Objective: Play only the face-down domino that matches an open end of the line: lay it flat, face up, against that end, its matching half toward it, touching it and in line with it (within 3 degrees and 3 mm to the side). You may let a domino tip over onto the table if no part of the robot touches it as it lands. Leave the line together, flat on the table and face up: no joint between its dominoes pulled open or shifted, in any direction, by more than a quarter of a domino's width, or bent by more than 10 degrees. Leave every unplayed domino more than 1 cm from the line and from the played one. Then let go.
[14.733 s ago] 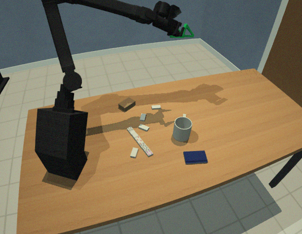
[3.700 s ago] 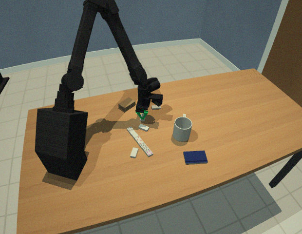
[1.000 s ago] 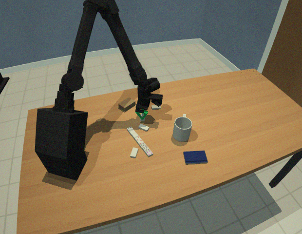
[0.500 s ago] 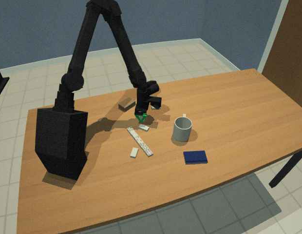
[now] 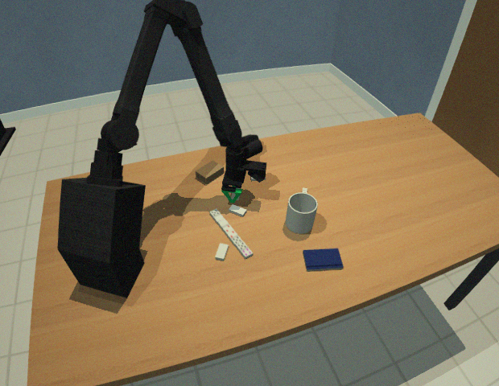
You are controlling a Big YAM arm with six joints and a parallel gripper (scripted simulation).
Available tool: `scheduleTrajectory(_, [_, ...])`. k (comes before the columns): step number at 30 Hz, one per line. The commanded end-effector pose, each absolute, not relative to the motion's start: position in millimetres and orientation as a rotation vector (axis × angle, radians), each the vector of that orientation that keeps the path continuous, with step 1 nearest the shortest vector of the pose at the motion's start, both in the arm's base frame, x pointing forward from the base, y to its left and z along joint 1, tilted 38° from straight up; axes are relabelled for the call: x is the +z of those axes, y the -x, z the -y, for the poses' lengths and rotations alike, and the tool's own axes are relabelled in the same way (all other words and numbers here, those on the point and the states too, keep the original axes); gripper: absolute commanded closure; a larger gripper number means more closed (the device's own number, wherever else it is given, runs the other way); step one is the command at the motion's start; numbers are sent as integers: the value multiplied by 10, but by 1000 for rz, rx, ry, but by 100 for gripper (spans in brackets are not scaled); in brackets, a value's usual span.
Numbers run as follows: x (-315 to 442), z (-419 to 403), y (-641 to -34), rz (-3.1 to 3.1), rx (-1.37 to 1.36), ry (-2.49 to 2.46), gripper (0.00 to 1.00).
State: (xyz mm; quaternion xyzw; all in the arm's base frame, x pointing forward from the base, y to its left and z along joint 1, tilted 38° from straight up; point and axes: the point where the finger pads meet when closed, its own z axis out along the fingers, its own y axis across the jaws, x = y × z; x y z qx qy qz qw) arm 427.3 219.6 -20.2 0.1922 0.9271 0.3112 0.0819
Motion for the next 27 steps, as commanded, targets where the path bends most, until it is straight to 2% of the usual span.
scheduleTrajectory(1, [-141, -2231, -4395, -2737, 937, -583, 26])
scheduleTrajectory(26, [-105, -2244, -4458, -2721, 939, -591, 26])
scheduleTrajectory(27, [-134, -2206, -4379, -2741, 932, -587, 47])
